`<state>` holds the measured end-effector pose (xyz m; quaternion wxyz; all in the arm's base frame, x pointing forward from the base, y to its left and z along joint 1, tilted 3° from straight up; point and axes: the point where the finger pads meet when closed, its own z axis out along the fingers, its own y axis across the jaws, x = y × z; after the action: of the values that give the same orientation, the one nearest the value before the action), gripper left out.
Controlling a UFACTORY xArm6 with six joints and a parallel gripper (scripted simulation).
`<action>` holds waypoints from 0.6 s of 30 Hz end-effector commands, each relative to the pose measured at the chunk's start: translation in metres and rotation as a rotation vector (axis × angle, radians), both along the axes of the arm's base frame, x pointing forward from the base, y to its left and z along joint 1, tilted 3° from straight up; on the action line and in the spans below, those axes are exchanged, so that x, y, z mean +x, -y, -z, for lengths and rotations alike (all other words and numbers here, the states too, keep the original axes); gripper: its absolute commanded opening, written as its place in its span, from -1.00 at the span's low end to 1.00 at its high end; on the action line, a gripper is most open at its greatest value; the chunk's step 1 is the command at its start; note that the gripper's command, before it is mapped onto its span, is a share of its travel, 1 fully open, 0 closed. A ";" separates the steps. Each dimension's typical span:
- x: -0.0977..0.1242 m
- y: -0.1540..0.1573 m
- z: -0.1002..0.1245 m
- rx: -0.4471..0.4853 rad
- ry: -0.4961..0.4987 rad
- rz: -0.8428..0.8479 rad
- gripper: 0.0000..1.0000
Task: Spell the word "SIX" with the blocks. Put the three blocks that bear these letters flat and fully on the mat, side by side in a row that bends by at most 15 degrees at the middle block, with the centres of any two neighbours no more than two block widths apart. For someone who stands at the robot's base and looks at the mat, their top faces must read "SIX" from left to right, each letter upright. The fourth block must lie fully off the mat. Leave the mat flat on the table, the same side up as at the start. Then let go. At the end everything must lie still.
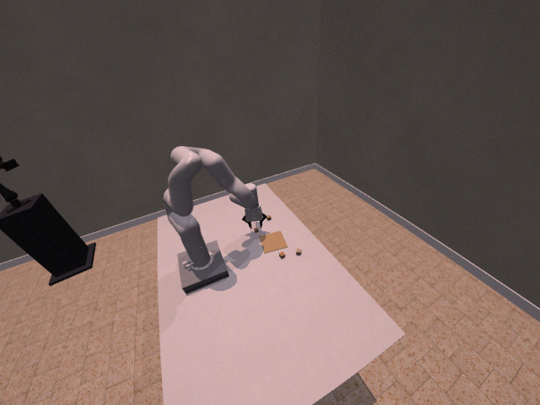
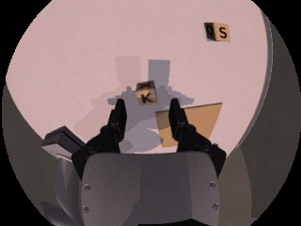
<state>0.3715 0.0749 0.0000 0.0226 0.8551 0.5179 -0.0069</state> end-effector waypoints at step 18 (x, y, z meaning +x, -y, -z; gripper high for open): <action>0.002 0.000 0.006 0.001 0.004 0.000 0.26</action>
<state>0.3719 0.0747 -0.0069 0.0228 0.8551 0.5179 -0.0066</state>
